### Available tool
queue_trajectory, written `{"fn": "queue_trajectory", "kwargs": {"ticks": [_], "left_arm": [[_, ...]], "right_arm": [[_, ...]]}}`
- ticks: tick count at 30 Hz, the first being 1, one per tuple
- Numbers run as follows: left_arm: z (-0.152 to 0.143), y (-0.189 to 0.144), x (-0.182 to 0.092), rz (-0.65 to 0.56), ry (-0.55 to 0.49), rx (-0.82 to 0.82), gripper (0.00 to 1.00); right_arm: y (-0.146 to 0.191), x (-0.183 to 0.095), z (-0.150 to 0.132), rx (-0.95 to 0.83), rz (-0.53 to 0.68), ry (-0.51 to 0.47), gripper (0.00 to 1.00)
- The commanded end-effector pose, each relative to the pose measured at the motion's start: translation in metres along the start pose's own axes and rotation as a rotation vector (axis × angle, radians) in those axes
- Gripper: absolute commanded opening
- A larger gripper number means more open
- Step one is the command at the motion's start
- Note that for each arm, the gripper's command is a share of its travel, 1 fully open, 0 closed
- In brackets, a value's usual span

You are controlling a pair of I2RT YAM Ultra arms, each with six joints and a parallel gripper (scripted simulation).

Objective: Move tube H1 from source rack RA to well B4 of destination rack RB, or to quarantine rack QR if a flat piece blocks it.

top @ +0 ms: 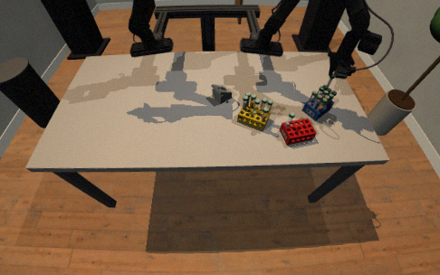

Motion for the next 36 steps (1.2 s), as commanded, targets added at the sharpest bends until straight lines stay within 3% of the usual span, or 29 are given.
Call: {"fn": "queue_trajectory", "kwargs": {"ticks": [1, 9, 21, 36], "left_arm": [[0.001, -0.001, -0.003, 0.018, -0.028, 0.002, 0.00], [0.001, -0.001, 0.006, -0.001, -0.020, 0.002, 0.00], [0.007, 0.008, -0.001, 0.038, -0.038, 0.003, 0.00], [0.002, -0.004, 0.017, -0.009, -0.017, 0.003, 0.00]], "right_arm": [[-0.007, -0.011, 0.018, 0.011, -0.025, -0.027, 0.00], [-0.007, -0.011, 0.018, 0.011, -0.025, -0.027, 0.00], [-0.007, -0.011, 0.018, 0.011, -0.025, -0.027, 0.00], [-0.007, -0.011, 0.018, 0.011, -0.025, -0.027, 0.00]]}}
Point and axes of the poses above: on each arm, the point where the finger pads meet when closed, its own x axis out along the fingers, its own y axis across the jaws, z = x × y, the point moved 8 cm from there along -x, back along the fingers, and after that the axes turned 4 degrees about -x, right-handed, at the moved point
